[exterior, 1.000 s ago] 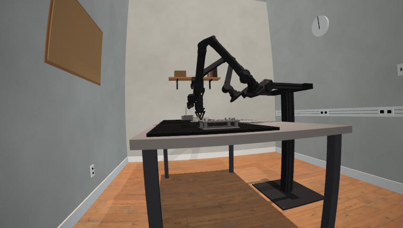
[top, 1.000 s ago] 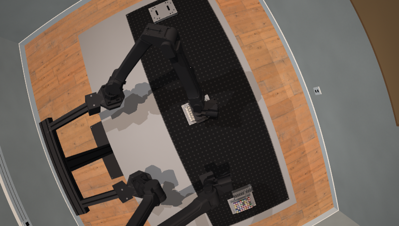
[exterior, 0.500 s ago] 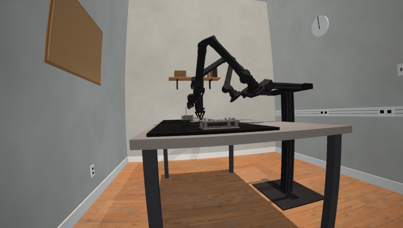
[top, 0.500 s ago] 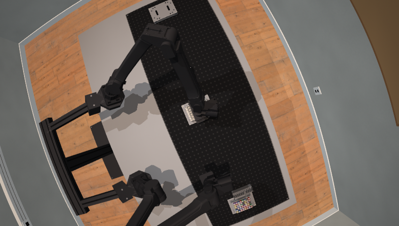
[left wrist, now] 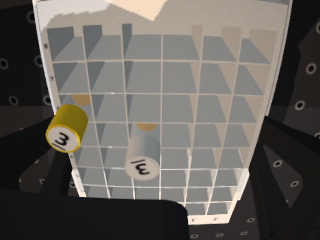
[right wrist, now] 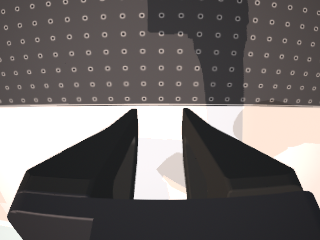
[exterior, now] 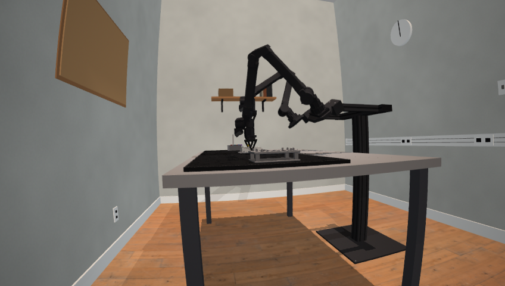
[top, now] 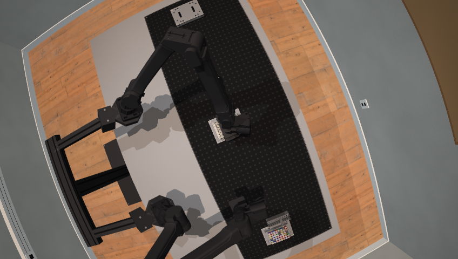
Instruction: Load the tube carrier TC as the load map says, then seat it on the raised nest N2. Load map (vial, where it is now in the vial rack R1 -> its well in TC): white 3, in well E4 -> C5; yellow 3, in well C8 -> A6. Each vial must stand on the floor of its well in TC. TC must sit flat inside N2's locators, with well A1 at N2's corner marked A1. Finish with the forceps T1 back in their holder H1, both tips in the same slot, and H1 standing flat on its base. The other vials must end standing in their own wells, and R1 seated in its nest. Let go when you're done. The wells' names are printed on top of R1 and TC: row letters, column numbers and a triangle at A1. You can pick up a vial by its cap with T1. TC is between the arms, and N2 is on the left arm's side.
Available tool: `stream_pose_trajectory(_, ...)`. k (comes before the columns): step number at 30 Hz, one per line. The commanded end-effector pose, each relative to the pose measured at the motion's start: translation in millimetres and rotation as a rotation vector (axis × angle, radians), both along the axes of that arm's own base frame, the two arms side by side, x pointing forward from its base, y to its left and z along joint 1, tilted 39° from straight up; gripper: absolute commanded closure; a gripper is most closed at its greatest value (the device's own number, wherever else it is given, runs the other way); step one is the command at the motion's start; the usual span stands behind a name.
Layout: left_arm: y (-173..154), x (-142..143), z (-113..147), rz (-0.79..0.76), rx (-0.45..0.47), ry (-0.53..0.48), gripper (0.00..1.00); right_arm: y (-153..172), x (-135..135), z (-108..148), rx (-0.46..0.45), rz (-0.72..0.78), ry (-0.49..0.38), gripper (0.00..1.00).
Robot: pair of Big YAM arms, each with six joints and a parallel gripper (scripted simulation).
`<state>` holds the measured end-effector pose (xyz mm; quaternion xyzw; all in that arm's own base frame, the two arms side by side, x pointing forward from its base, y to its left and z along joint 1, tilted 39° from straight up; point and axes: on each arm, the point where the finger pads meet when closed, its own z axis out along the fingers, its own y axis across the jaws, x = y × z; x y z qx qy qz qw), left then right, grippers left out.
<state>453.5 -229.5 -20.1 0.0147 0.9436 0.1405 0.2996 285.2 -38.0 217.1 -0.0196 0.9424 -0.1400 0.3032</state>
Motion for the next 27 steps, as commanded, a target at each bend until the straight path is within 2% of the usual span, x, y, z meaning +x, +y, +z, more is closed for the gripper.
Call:
stream_pose_trajectory(1, -5.6, 2.7, 6.0, -0.008, -0.010, -0.012, 1.00, 0.1, 3.9, 12.5, 0.005, -0.008, -0.023, 0.76)
stream_pose_trajectory(12, -5.6, 2.7, 6.0, -0.008, -0.010, -0.012, 1.00, 0.1, 3.9, 12.5, 0.005, -0.008, -0.023, 0.76)
stream_pose_trajectory(15, -10.9, -6.4, 11.9, -0.025, -0.008, -0.008, 1.00, 0.1, 3.9, 12.5, 0.005, -0.008, -0.023, 0.76)
stream_pose_trajectory(27, -11.4, -10.9, 16.7, -0.015, -0.010, -0.011, 1.00, 0.1, 3.9, 12.5, 0.005, -0.008, -0.023, 0.76)
